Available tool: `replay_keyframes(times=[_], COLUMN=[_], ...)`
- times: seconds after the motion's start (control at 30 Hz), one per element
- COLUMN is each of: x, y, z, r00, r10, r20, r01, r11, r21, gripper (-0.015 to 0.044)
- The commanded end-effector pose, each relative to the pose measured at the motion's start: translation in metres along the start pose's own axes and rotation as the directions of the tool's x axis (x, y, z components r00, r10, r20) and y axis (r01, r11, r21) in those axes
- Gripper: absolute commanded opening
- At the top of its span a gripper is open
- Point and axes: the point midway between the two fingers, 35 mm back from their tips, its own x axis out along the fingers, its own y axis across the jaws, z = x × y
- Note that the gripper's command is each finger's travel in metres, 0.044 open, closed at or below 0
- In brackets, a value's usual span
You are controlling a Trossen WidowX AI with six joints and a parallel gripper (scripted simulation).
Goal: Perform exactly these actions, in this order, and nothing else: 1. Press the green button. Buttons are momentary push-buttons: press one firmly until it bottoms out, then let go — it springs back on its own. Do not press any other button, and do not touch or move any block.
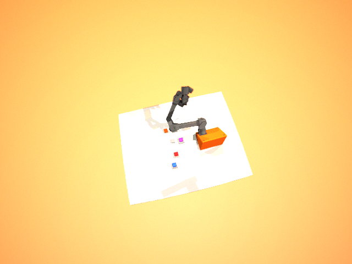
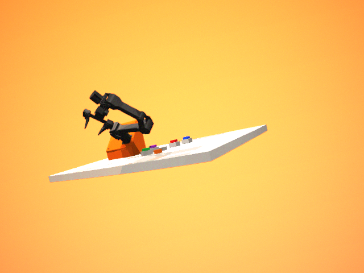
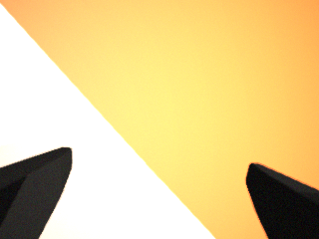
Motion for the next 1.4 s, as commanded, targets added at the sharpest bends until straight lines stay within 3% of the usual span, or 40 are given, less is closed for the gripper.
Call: replay_keyframes(times=[0.0, 0.13, 0.27, 0.5, 0.7, 0.87, 1.03, 1.2, 1.37], x=[0.000, 0.002, -0.014, -0.093, -0.184, -0.255, -0.306, -0.328, -0.319], y=[-0.002, -0.042, -0.086, -0.127, -0.118, -0.080, -0.024, 0.043, 0.108], z=[-0.002, -0.045, -0.100, -0.179, -0.212, -0.212, -0.190, -0.153, -0.111], r00=[1.000, 0.959, 0.806, 0.364, -0.042, -0.291, -0.399, -0.350, -0.166], r10=[-0.005, -0.139, -0.270, -0.310, -0.141, 0.106, 0.392, 0.654, 0.836], r20=[-0.011, -0.249, -0.526, -0.878, -0.989, -0.951, -0.829, -0.671, -0.522], r01=[0.005, 0.175, 0.449, 0.873, 0.999, 0.869, 0.553, 0.136, -0.276], r11=[1.000, 0.976, 0.859, 0.441, -0.031, -0.387, -0.618, -0.673, -0.548], r21=[0.004, 0.132, 0.247, 0.207, -0.038, -0.309, -0.559, -0.727, -0.790], gripper=[0.0400, 0.0400, 0.0400, 0.0400, 0.0400, 0.0400, 0.0400, 0.0400, 0.0400])
